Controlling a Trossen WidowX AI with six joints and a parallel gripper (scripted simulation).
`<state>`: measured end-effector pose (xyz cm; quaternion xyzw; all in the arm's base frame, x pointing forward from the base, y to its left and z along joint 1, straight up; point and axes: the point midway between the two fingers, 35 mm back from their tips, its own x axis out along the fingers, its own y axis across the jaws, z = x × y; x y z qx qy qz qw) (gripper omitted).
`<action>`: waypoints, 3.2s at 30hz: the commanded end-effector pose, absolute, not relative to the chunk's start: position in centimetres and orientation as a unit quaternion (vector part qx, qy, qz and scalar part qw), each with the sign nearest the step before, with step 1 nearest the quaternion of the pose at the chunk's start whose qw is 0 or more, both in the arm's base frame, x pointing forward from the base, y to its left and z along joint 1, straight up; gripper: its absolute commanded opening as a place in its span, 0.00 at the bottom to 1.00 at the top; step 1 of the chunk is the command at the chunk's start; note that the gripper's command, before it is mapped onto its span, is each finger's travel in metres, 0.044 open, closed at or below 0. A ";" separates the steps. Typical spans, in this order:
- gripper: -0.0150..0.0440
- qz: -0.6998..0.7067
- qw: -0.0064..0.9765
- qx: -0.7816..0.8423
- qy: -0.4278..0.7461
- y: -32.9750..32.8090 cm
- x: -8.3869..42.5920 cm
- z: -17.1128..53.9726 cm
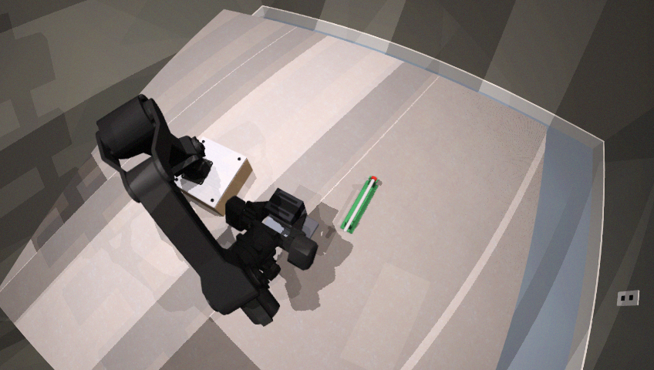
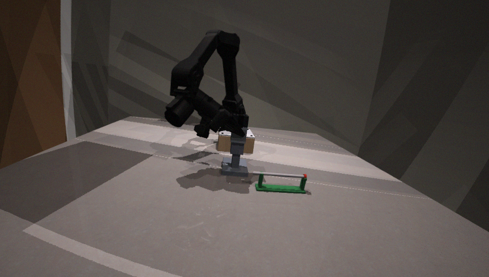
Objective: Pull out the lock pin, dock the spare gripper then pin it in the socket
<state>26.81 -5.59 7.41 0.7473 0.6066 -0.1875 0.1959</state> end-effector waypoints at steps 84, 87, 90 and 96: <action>1.00 -0.212 0.212 0.777 0.554 -4.4 25.9 18.4; 1.00 -0.213 0.215 0.779 0.549 -4.4 25.9 18.9; 1.00 -0.214 0.218 0.781 0.545 -4.3 25.9 19.4; 1.00 -0.216 0.222 0.785 0.536 -4.2 25.9 20.2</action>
